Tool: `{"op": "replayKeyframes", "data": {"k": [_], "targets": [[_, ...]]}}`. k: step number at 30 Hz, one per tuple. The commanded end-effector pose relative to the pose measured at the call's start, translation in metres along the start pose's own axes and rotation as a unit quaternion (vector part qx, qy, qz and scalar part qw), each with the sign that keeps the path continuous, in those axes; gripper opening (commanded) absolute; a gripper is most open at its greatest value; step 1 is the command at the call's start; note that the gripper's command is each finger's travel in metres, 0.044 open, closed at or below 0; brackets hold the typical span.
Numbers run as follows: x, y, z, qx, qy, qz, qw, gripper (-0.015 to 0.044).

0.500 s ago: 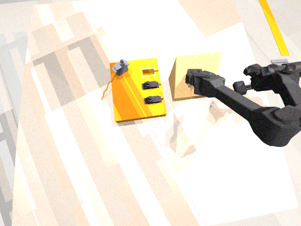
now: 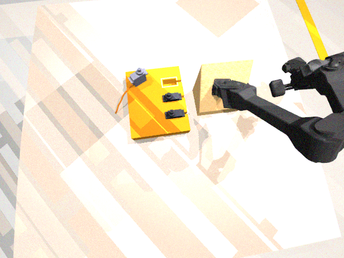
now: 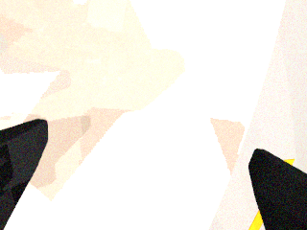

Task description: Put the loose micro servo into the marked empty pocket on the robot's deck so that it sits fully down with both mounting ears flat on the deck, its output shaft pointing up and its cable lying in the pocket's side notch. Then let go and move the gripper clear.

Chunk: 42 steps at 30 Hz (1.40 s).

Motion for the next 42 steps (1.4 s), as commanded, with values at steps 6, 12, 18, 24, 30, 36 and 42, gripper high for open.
{"op": "replayKeyframes", "data": {"k": [6,12,18,24,30,36,42], "targets": [[-0.03,0.001,0.036,0.003,-0.056,-0.027,0.998,0.044],[-0.056,0.007,0.065,0.021,-0.103,-0.04,0.994,0.044],[-0.069,0.015,0.078,0.01,-0.124,-0.054,0.991,0.044],[-0.082,0.026,0.09,-0.006,-0.142,-0.062,0.988,0.044],[-0.1,0.036,0.106,-0.017,-0.17,-0.065,0.983,0.044],[-0.114,0.049,0.117,-0.032,-0.187,-0.069,0.979,0.044],[-0.135,0.071,0.136,-0.025,-0.223,-0.048,0.973,0.044]]}}
Point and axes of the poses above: the point midway between the two fingers, 35 mm back from their tips, its own x axis out along the fingers, its own y axis across the jaws, z = x × y, the point moved 8 cm from there along -x, back along the fingers, and after that the axes turned 11 degrees about x, right-handed, at the moved point
